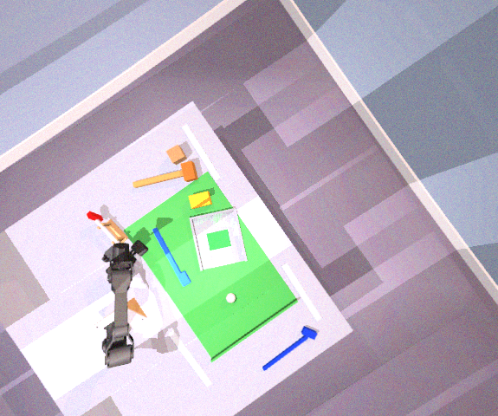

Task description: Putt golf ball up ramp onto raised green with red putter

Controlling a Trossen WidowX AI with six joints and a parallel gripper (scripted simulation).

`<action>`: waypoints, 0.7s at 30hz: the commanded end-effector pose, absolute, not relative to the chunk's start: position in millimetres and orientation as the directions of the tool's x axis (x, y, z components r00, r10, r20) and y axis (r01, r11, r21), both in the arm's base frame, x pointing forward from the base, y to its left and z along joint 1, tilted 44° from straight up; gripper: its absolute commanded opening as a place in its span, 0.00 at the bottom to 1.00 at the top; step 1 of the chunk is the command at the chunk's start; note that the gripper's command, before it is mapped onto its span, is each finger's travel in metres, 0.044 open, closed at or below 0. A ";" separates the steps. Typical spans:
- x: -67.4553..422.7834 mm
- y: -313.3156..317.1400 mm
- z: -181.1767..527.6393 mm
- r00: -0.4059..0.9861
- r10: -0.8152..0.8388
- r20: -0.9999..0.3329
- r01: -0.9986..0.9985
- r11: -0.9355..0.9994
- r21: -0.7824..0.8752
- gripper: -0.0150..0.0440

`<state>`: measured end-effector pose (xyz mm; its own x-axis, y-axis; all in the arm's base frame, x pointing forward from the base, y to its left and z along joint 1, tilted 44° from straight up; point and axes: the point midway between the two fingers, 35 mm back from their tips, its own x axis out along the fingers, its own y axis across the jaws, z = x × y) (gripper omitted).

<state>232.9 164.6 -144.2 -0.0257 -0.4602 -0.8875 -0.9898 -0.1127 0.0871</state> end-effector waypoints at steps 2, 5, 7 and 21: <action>230.7 159.4 -147.2 -0.031 -0.469 -0.883 -0.989 -0.116 0.097 1.00; 232.3 162.7 -145.9 -0.028 -0.462 -0.886 -0.990 -0.111 0.090 0.91; 232.3 162.7 -145.9 -0.028 -0.462 -0.886 -0.990 -0.111 0.090 0.82; 232.3 162.7 -145.9 -0.028 -0.462 -0.886 -0.990 -0.111 0.090 0.33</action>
<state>232.0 162.5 -146.0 -0.0291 -0.4624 -0.8862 -0.9896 -0.1113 0.0906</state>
